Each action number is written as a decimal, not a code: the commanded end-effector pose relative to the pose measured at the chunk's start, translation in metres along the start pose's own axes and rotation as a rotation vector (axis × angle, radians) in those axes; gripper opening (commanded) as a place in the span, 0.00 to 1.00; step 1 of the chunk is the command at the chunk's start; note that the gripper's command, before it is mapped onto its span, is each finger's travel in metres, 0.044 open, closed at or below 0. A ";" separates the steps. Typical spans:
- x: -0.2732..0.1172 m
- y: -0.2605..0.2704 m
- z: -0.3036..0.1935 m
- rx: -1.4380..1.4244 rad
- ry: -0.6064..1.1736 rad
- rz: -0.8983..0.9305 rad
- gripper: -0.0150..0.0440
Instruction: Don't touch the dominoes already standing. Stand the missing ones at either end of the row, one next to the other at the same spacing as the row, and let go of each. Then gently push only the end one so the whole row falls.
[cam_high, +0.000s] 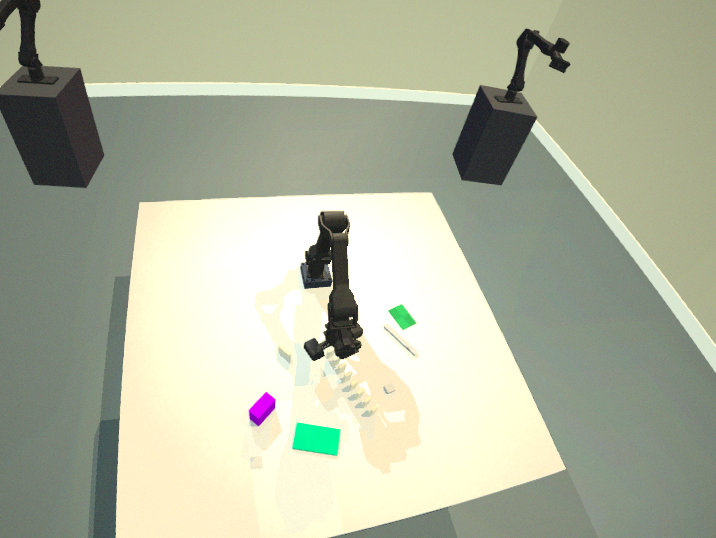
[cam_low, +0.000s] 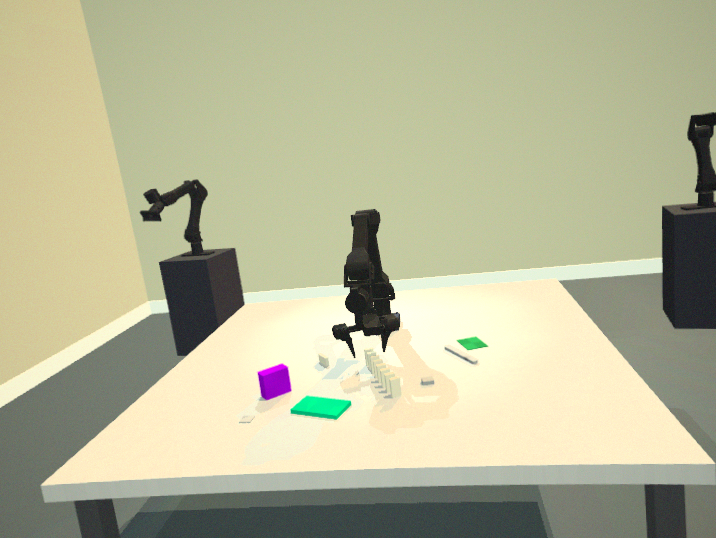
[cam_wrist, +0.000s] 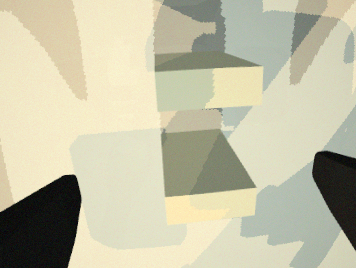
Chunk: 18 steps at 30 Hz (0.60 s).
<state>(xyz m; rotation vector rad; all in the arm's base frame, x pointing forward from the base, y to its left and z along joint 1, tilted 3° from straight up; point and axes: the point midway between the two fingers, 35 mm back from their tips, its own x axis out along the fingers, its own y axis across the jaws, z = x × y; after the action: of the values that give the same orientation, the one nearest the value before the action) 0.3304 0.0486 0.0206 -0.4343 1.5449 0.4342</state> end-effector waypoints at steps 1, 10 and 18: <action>-0.001 0.000 -0.001 0.003 0.004 0.000 1.00; -0.122 -0.001 0.003 0.000 0.000 0.000 1.00; -0.118 -0.024 -0.006 -0.053 0.001 -0.003 1.00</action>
<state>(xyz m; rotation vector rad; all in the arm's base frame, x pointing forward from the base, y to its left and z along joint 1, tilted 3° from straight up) 0.3362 0.0458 0.1517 -0.4587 1.5194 0.4534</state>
